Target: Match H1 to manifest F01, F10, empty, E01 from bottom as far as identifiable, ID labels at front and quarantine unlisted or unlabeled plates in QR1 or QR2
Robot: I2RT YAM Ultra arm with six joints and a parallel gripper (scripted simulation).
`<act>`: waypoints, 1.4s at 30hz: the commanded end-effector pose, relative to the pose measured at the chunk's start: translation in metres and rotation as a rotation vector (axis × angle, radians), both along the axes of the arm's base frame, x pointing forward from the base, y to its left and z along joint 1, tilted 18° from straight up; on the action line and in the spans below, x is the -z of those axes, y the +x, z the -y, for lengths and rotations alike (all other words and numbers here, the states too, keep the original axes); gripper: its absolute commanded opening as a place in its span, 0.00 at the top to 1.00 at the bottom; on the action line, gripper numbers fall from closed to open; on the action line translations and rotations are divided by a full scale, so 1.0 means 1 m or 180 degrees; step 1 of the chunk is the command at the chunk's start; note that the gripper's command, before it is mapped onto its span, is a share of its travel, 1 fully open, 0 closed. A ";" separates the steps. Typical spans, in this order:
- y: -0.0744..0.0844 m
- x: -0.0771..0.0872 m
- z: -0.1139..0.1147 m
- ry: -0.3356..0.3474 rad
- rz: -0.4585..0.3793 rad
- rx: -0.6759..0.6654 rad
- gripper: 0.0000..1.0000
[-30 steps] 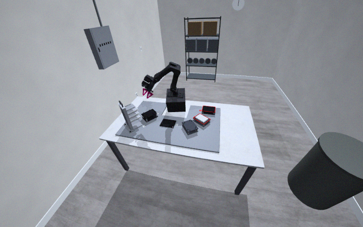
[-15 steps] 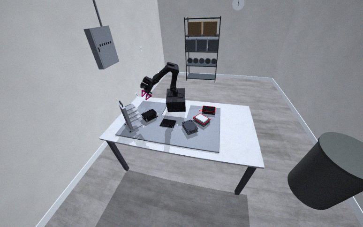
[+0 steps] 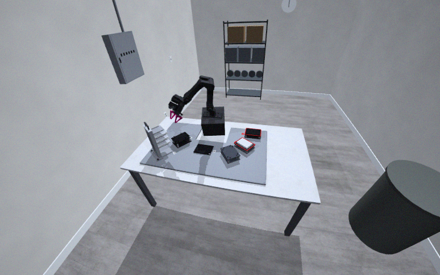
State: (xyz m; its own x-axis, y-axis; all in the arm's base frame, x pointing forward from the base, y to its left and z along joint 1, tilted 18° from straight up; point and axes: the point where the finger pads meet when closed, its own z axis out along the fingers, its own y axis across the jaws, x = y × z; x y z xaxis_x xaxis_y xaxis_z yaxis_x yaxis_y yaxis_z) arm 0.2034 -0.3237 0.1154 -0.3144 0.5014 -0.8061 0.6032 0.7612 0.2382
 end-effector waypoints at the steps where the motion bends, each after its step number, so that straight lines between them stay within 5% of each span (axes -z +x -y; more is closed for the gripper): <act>1: 0.003 -0.007 0.008 -0.0075 0.0028 0.0033 0.00; 23: 0.029 0.003 0.025 -0.0076 0.0031 0.0034 0.00; 42: 0.029 0.003 0.026 -0.0076 0.0031 0.0034 0.00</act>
